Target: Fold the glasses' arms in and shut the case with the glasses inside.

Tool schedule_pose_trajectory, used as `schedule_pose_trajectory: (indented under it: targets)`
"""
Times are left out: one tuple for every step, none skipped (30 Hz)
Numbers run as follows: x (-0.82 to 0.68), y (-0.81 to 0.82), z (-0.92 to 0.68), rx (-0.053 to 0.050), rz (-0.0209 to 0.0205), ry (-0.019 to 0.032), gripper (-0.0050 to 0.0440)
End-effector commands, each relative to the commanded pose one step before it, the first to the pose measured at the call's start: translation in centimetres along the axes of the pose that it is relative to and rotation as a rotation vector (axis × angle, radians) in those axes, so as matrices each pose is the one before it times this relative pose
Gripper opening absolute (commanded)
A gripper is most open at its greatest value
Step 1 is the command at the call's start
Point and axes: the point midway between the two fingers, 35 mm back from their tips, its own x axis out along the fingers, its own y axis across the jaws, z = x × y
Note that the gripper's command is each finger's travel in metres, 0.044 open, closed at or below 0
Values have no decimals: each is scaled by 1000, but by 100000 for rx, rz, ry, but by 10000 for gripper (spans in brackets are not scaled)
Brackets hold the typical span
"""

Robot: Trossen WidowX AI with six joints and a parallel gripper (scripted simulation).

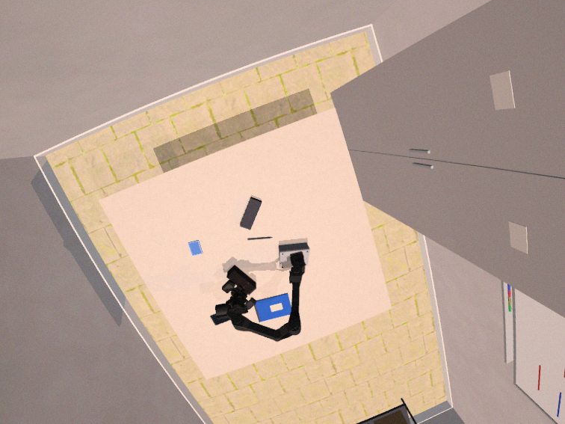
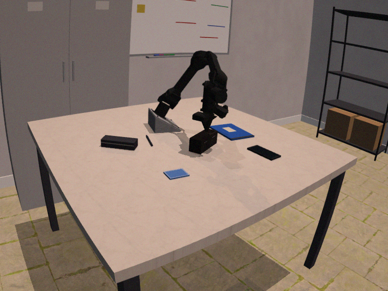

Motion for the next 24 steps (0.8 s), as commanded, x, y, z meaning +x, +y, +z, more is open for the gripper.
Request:
schedule_pose_trajectory:
  targets:
    - [-565,-48,-47,-102,-499,-593,0]
    - [-723,-93,-58,-8,-55,43,0]
    - [-883,-93,-89,-9,-53,44,0]
    - [-1078,-84,-134,-11,-45,41,0]
    - [-1306,-55,-198,-13,-26,29,0]
    - [-1550,1,-284,-17,7,3,0]
    - [-1700,-248,-52,-1204,-1427,-1433,0]
    - [-1399,-45,-189,-570,-681,-652,0]
    - [-647,360,-409,956,1275,1069,0]
    - [-383,229,-249,571,781,619,0]
    - [-122,81,-93,195,270,208,0]
    - [-8,0,7,0,0,0,0]
    - [717,-384,226,545,-453,-741,0]
    - [-514,269,-158,-389,321,531,0]
    - [-205,111,-65,-156,132,210,0]
    - [37,187,-62,1,-11,10,0]
    - [0,0,0,0,0,0,0]
    - [0,0,0,0,0,0,0]
    - [116,557,-195,1,-30,28,0]
    - [208,913,-351,2,-44,40,0]
    - [283,1104,-481,2,-45,38,0]
    - [313,1071,-531,1,-33,26,0]
    - [341,1033,-577,0,-20,14,0]
    - [370,994,-621,-1,-8,2,0]
